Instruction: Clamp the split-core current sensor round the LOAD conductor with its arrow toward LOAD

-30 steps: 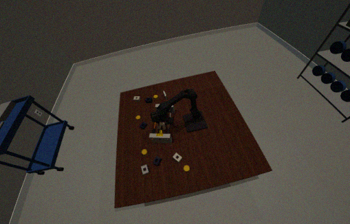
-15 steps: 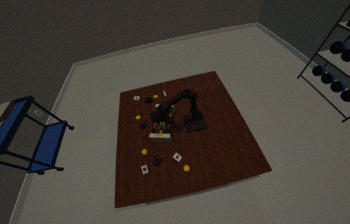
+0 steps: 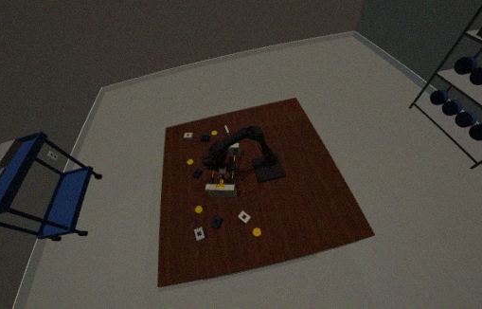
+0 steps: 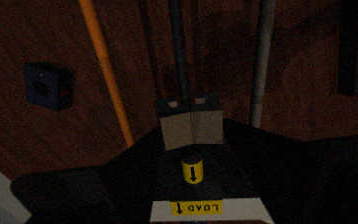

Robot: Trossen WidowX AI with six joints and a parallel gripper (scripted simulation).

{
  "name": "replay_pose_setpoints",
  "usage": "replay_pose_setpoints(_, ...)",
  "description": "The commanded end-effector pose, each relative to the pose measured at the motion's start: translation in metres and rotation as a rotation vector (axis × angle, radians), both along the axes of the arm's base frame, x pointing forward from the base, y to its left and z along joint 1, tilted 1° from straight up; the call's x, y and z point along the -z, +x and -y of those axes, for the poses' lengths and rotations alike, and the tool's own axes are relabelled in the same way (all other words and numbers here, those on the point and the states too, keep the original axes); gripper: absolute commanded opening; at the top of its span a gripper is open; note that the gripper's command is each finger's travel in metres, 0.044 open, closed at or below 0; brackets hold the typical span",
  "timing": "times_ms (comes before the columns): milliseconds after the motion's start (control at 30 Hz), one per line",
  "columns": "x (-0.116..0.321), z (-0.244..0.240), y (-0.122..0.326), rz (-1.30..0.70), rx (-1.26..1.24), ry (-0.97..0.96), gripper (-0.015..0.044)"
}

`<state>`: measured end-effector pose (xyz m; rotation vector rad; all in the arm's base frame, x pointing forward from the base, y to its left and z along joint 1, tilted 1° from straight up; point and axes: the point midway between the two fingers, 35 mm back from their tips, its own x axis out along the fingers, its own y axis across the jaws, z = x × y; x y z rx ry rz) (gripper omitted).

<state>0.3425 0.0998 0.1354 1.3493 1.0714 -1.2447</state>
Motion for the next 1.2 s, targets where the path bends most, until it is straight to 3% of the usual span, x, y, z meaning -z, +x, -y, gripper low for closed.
replay_pose_setpoints(0,-0.001,0.001,0.005,-0.052,0.0,0.014,0.0)
replay_pose_setpoints(33,-0.001,0.002,0.005,-0.063,0.0,0.017,0.0)
replay_pose_setpoints(600,0.0,0.001,0.002,-0.026,0.0,0.004,0.044)
replay_pose_setpoints(867,0.002,0.0,0.002,-0.025,0.0,0.005,0.044)
replay_pose_setpoints(1000,0.031,-0.001,0.005,0.002,0.001,0.008,0.044)
replay_pose_setpoints(1167,0.033,-0.001,0.005,0.004,0.001,0.008,0.044)
